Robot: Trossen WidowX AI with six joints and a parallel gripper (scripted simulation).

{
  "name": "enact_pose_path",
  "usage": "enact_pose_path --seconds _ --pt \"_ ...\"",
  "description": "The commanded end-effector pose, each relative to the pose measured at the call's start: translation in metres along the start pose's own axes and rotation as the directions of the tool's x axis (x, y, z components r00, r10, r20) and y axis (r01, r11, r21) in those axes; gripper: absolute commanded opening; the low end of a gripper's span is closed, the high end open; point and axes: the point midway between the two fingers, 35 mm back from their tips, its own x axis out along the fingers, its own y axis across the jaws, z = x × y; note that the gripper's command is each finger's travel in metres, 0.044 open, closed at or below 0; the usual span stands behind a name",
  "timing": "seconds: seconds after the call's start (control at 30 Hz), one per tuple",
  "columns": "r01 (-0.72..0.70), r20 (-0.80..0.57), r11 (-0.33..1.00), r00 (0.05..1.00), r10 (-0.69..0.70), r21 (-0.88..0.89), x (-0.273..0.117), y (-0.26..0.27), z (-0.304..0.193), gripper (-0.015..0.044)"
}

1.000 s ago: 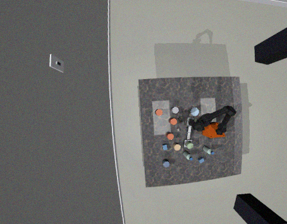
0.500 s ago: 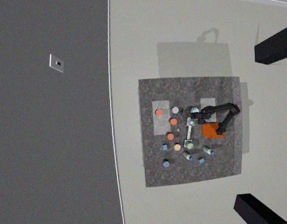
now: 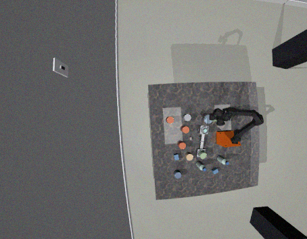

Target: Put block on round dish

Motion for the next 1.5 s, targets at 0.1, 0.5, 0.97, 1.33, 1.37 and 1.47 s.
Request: enact_pose_path --seconds 0.1,0.5,0.97,1.33,1.37,1.47 --pt "0.016 -0.033 1.000 0.999 -0.016 -0.007 0.009 0.035 -0.023 0.0000" --pt "0.011 -0.080 0.999 0.997 -0.013 -0.031 0.020 0.067 -0.038 0.0000" --pt "0.010 -0.082 0.999 0.997 -0.013 -0.031 0.055 0.067 -0.041 0.0000" --pt "0.010 -0.082 0.999 0.997 -0.012 -0.032 0.071 0.067 -0.042 0.0000" --pt "0.010 -0.082 0.999 0.997 -0.012 -0.032 0.073 0.067 -0.042 0.0000" --pt "0.011 -0.087 1.000 0.996 -0.013 -0.028 0.068 0.067 -0.043 0.0053"
